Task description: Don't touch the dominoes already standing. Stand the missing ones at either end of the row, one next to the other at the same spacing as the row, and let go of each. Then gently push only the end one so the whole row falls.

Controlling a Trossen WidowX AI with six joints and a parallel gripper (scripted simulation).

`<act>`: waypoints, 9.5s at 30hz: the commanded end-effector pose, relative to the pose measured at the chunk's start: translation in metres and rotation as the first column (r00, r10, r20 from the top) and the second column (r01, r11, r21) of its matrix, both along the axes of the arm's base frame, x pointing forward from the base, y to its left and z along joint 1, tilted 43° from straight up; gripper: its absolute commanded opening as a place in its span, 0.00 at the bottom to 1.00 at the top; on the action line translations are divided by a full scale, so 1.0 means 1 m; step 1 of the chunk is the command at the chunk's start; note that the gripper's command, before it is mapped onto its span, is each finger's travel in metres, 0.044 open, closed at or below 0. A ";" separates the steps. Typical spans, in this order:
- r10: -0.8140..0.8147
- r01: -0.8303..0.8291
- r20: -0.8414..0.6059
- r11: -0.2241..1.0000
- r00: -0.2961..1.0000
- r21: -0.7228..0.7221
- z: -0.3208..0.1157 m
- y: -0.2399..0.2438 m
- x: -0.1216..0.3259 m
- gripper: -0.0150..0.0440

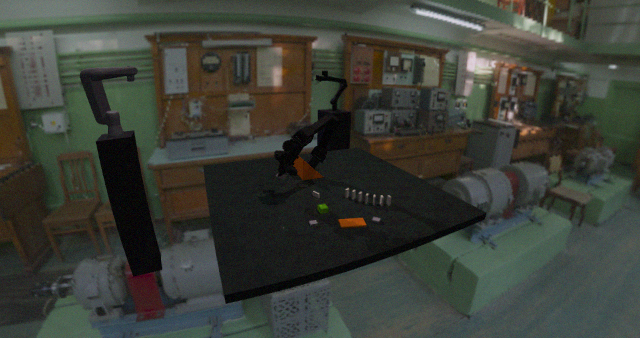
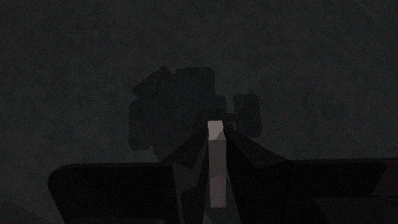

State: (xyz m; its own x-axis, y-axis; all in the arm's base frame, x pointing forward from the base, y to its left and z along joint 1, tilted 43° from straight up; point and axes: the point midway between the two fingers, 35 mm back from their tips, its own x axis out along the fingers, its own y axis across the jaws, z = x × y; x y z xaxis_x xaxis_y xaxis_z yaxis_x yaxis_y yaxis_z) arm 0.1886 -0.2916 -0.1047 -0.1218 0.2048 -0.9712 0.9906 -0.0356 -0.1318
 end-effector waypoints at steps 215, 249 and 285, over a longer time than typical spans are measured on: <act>0.662 -0.935 0.749 0.284 0.030 -0.214 -0.056 0.078 0.008 1.00; 0.669 -0.937 0.743 0.276 0.028 -0.214 0.042 -0.011 -0.012 0.44; 0.623 -0.841 0.628 -0.092 -0.467 -0.533 0.221 0.189 0.133 0.44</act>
